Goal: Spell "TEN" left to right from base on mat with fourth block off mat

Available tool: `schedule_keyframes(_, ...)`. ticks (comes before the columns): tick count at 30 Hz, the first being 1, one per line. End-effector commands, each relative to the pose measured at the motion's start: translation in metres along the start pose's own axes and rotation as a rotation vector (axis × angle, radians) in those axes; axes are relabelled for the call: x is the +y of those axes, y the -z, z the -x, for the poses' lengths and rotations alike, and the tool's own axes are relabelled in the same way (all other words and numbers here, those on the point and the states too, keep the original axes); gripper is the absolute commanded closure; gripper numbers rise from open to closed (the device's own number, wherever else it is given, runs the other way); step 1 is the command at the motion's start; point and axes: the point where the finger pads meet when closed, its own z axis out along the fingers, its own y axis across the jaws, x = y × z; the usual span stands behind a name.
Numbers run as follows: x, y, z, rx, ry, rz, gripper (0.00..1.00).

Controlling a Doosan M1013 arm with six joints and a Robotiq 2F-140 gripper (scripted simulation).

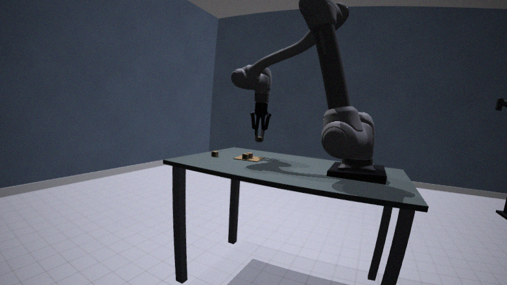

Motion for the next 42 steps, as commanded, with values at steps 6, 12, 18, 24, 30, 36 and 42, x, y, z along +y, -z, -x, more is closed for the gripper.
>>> schedule_keyframes(6, -0.0009, 0.0052, 0.0027, -0.003, -0.001, -0.001, 0.84)
schedule_keyframes(12, -0.0009, 0.0052, 0.0027, -0.003, -0.001, -0.001, 0.84)
schedule_keyframes(18, -0.0009, 0.0052, 0.0027, -0.003, -0.001, -0.001, 0.84)
schedule_keyframes(24, -0.0009, 0.0052, 0.0027, -0.003, -0.001, -0.001, 0.84)
schedule_keyframes(30, -0.0008, 0.0052, 0.0027, -0.003, 0.002, -0.001, 0.84)
schedule_keyframes(36, 0.0023, 0.0054, 0.0003, -0.003, 0.142, -0.001, 0.84)
schedule_keyframes(42, 0.0064, 0.0058, -0.0029, -0.003, 0.331, -0.001, 0.84)
